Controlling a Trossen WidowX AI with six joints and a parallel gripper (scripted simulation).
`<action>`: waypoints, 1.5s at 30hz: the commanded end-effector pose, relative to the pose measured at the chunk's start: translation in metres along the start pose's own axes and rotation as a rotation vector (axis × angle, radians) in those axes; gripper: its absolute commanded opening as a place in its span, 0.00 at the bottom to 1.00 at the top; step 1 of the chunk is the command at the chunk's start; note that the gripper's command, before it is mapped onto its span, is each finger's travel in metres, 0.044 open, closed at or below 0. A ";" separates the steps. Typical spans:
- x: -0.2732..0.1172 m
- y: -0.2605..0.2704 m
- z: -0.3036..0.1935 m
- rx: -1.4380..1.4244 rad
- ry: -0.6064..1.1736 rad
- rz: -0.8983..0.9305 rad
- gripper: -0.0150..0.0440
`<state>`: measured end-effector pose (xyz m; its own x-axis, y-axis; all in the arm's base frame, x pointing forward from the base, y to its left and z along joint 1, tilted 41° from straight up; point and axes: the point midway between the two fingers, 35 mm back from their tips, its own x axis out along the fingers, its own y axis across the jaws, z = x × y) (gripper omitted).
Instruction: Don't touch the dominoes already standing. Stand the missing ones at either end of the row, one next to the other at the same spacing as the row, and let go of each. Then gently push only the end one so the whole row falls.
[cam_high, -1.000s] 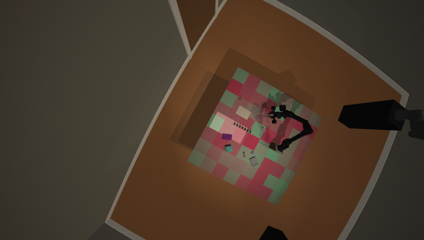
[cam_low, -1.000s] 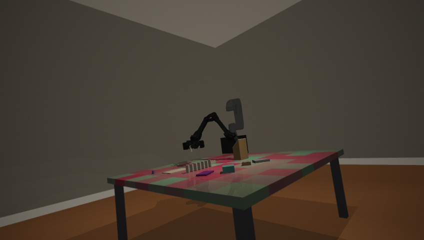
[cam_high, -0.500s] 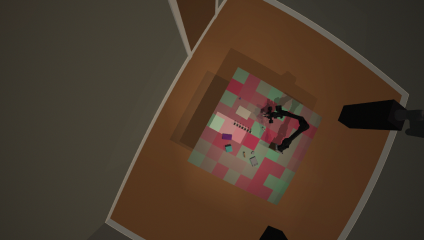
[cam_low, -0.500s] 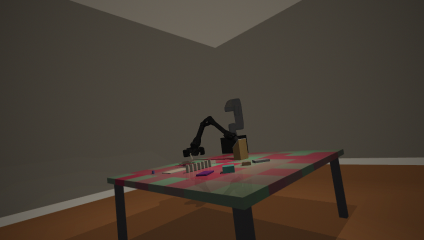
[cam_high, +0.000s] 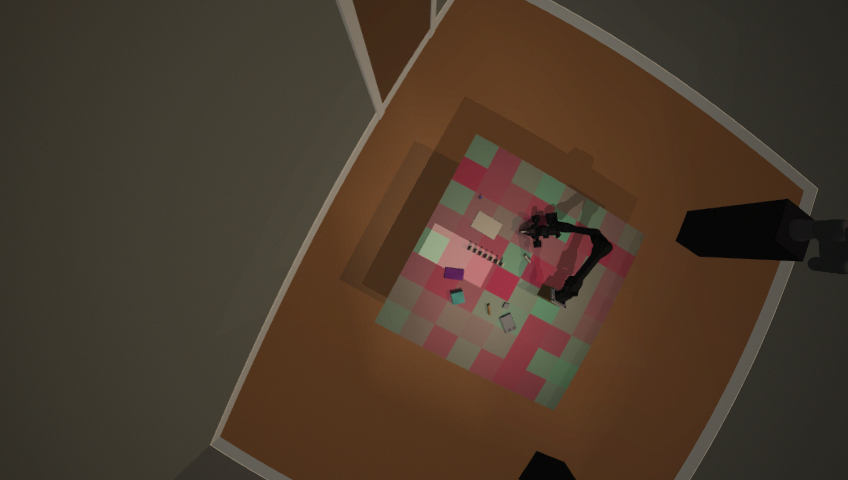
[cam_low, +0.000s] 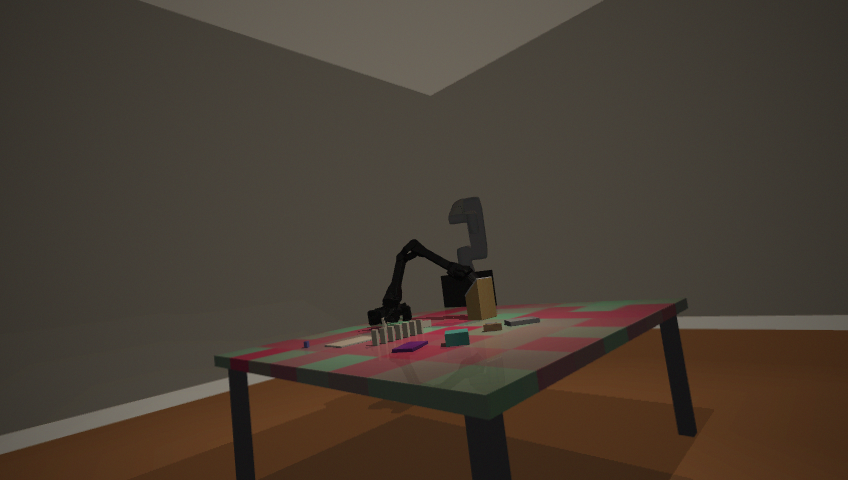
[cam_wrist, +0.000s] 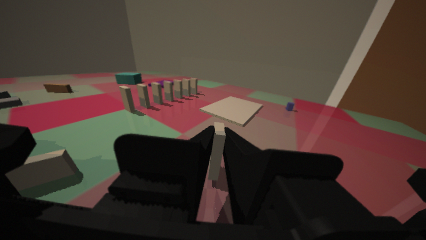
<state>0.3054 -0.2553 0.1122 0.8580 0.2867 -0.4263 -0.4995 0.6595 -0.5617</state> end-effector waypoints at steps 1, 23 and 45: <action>0.000 -0.003 -0.001 -0.016 -0.006 -0.006 0.30; -0.002 -0.003 0.017 -0.012 -0.004 -0.004 1.00; 0.055 0.016 0.061 0.402 0.342 0.131 1.00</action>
<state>0.3374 -0.1958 0.1268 0.7542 0.2703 -0.5985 -0.5563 0.7472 -0.3635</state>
